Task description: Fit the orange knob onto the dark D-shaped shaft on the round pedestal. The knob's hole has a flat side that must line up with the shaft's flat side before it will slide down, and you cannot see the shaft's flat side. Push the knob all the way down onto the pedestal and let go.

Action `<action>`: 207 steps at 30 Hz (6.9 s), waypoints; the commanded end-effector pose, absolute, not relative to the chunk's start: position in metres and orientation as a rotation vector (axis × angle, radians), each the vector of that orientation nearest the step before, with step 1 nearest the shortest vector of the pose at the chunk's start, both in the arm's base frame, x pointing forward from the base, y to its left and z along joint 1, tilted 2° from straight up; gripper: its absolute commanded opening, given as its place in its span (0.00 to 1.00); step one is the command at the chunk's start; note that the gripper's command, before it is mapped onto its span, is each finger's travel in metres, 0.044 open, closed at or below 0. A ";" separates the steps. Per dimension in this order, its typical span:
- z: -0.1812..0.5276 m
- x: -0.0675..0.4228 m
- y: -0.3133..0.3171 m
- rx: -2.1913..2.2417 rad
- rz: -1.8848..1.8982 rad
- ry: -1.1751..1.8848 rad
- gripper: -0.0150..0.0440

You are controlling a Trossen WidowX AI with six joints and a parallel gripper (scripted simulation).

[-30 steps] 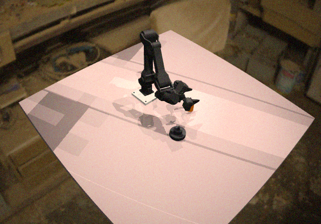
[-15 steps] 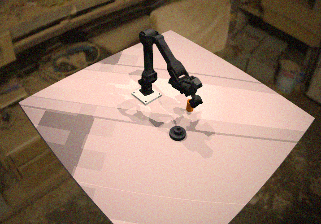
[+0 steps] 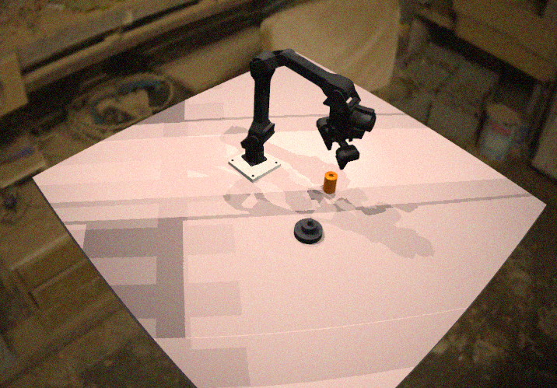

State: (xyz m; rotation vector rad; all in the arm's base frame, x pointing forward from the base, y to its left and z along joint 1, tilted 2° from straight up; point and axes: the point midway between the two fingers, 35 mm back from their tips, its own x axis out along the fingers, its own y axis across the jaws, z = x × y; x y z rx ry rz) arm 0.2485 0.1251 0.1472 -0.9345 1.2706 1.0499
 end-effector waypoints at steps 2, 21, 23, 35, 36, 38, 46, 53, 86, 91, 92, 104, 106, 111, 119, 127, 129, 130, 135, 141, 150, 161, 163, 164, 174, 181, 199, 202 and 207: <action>0.149 0.247 0.121 -0.977 1.023 1.312 1.00; 0.149 0.247 0.123 -0.205 0.255 1.559 1.00; 0.149 0.247 0.123 -0.205 0.255 1.559 1.00; 0.142 0.246 0.120 -0.185 0.234 1.561 1.00; 0.132 0.246 0.121 -0.185 0.234 1.561 1.00; 0.116 0.246 0.121 -0.185 0.234 1.561 1.00; 0.099 0.248 0.123 -0.185 0.234 1.561 1.00; 0.094 0.249 0.123 -0.185 0.235 1.561 1.00; 0.041 0.248 0.125 -0.185 0.235 1.561 1.00; 0.033 0.247 0.125 -0.185 0.235 1.561 1.00; 0.032 0.247 0.125 -0.185 0.235 1.561 1.00; 0.032 0.247 0.125 -0.185 0.235 1.561 0.54; 0.032 0.247 0.125 -0.185 0.235 1.561 0.52; 0.033 0.248 0.125 -0.183 0.237 1.558 0.40; 0.072 0.260 0.124 -0.167 0.259 1.528 0.25; 0.113 0.260 0.120 -0.174 0.249 1.541 0.25; 0.123 0.259 0.119 -0.176 0.246 1.544 0.25; 0.128 0.258 0.118 -0.177 0.245 1.546 0.25; 0.154 0.254 0.114 -0.182 0.238 1.555 0.25; 0.172 0.249 0.111 -0.186 0.234 1.561 0.25; 0.168 0.263 0.100 -0.187 0.233 1.560 0.25; 0.160 0.286 0.080 -0.186 0.229 1.553 0.25; 0.159 0.289 0.076 -0.186 0.228 1.552 0.25; 0.158 0.291 0.074 -0.185 0.228 1.551 0.25; 0.151 0.310 0.052 -0.185 0.223 1.545 0.25; 0.145 0.322 0.035 -0.185 0.219 1.541 0.25; 0.128 0.345 -0.012 -0.193 0.220 1.549 0.25; 0.125 0.348 -0.021 -0.194 0.220 1.550 0.25; 0.120 0.353 -0.036 -0.195 0.221 1.553 0.25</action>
